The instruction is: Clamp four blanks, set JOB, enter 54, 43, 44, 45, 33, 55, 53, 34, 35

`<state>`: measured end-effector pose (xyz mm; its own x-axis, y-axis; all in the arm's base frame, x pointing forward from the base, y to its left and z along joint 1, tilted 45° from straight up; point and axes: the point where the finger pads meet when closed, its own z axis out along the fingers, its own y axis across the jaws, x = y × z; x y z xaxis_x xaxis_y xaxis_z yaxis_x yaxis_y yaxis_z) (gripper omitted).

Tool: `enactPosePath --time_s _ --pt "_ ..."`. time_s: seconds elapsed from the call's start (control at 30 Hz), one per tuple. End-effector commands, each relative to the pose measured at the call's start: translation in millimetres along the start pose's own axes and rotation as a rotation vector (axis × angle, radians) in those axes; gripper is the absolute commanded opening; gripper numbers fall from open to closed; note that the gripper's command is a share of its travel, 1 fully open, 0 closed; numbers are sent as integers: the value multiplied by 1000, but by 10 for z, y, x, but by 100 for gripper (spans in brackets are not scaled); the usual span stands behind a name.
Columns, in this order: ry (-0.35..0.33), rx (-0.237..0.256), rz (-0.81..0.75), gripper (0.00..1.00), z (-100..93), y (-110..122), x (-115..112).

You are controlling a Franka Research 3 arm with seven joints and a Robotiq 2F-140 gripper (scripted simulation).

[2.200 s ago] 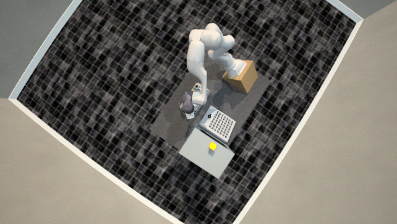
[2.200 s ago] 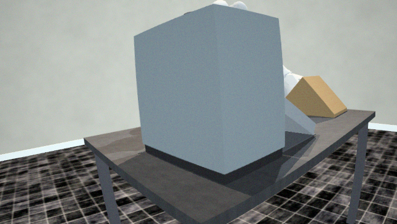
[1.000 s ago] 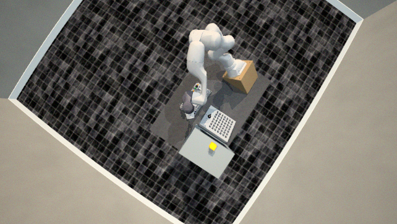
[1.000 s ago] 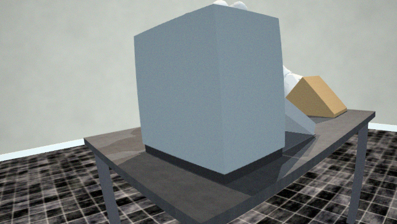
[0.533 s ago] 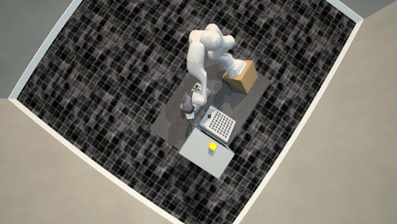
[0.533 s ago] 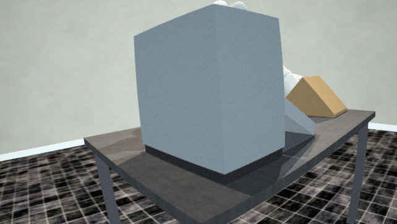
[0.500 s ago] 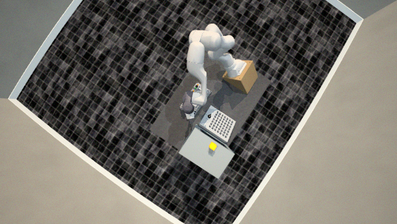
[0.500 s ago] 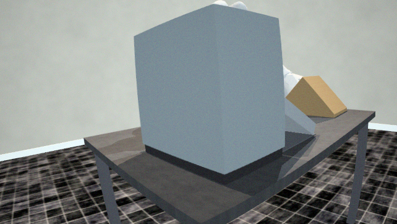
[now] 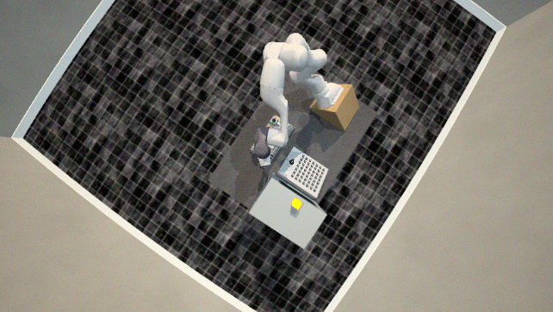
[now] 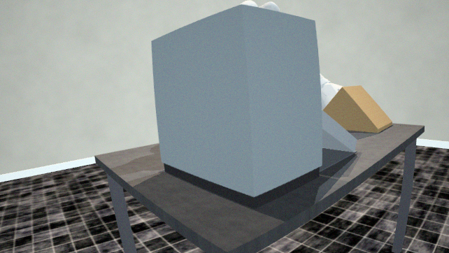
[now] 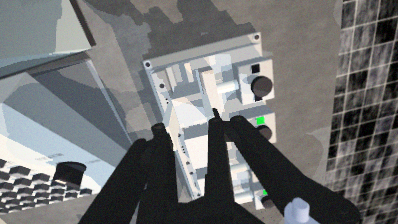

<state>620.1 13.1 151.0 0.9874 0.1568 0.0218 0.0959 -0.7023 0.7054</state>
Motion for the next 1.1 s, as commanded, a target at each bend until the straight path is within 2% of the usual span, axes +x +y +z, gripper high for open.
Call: enactPosePath --time_s 0.0,0.97,1.0,1.07 --pt "5 4 2 0 -5 -24 14" --pt "5 4 2 0 -5 -24 14" --pt "5 4 2 40 -5 -24 14" --pt "5 4 2 40 -5 -24 14"
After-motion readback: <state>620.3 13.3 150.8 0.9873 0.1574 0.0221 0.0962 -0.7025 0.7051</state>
